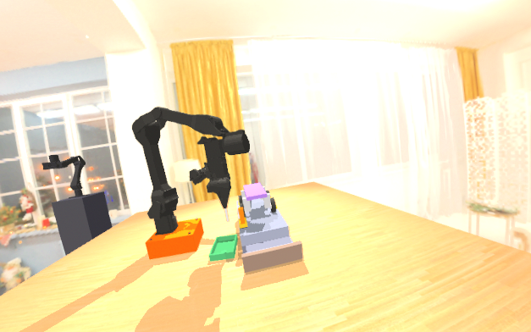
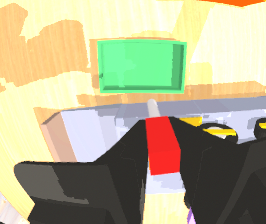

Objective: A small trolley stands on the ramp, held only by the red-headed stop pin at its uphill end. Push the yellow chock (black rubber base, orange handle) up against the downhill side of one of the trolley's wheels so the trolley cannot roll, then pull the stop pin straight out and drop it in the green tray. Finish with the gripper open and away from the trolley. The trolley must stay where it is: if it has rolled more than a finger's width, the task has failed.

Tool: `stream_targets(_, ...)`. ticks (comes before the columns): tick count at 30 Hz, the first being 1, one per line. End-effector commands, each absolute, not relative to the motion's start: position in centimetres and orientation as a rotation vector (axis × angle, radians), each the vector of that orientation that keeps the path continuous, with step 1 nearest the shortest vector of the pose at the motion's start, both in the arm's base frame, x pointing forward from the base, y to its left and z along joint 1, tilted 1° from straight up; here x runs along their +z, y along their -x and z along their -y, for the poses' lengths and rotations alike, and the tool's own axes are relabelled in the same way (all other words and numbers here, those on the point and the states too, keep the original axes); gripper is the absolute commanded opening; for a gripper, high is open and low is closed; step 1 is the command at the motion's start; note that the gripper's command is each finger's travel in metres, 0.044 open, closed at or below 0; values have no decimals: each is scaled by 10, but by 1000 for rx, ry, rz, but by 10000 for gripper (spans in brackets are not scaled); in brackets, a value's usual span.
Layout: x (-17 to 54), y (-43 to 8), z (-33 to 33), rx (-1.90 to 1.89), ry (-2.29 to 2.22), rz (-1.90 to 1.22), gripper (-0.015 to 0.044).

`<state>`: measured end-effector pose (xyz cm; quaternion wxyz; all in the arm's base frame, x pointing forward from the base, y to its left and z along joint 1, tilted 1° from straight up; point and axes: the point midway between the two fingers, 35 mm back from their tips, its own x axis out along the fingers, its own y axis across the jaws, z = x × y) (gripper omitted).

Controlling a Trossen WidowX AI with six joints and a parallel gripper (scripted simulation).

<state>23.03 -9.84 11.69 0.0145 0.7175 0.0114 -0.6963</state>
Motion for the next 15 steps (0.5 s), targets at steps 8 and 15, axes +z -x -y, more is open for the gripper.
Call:
stream_targets(8,117,-231,98,-2222,-2280,138,0)
stream_targets(15,103,-214,99,-2224,-2278,138,0)
